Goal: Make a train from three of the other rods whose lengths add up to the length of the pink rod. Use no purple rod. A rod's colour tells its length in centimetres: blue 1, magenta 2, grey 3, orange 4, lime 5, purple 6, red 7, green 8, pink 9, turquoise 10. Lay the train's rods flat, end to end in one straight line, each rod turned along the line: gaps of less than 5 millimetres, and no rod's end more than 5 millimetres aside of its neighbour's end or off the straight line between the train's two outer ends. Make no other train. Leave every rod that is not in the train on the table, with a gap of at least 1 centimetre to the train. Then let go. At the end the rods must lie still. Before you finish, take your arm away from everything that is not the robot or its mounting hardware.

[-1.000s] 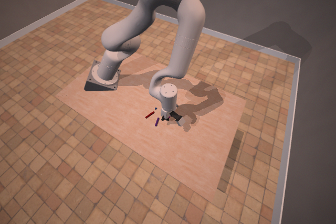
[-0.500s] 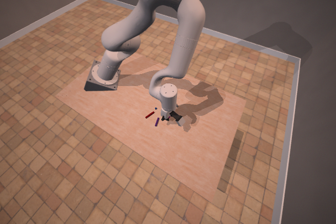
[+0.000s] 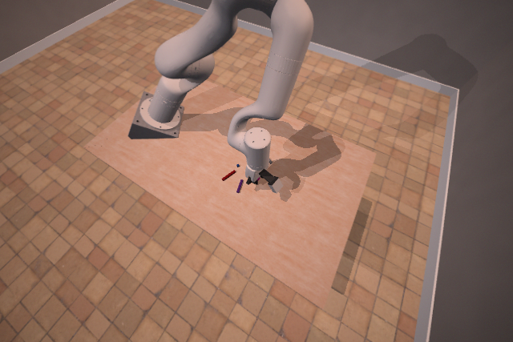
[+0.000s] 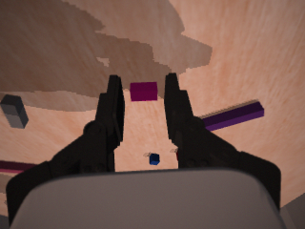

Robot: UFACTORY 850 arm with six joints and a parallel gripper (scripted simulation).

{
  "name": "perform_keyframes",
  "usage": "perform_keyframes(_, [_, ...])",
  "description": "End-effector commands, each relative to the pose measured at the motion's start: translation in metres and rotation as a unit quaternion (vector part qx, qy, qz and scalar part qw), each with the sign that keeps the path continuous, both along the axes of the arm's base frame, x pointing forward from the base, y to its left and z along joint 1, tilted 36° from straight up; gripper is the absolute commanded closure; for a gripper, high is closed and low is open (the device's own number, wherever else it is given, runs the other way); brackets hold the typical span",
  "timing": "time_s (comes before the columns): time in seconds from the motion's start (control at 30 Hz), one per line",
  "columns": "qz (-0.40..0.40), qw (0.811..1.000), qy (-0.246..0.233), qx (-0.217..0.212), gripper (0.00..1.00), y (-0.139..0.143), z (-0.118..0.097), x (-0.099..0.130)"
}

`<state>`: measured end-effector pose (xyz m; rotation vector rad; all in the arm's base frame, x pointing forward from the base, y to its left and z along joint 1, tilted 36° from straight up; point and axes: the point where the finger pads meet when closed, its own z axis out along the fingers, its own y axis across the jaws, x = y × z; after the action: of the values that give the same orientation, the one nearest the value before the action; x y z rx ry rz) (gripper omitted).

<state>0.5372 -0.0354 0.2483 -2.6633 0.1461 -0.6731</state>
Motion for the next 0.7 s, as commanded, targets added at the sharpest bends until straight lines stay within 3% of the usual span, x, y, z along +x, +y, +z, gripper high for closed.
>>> perform_keyframes(0.0, [0.0, 1.0, -0.001, 0.0, 0.64, -0.0003, 0.0006, 0.0004])
perform_keyframes(0.03, [0.0, 1.0, -0.001, 0.0, 0.64, -0.0003, 0.0006, 0.0004])
perform_keyframes(0.07, [0.0, 1.0, -0.001, 0.0, 0.85, -0.0003, 0.0006, 0.0004])
perform_keyframes(0.67, [0.0, 1.0, -0.001, 0.0, 0.85, -0.0003, 0.0006, 0.0004])
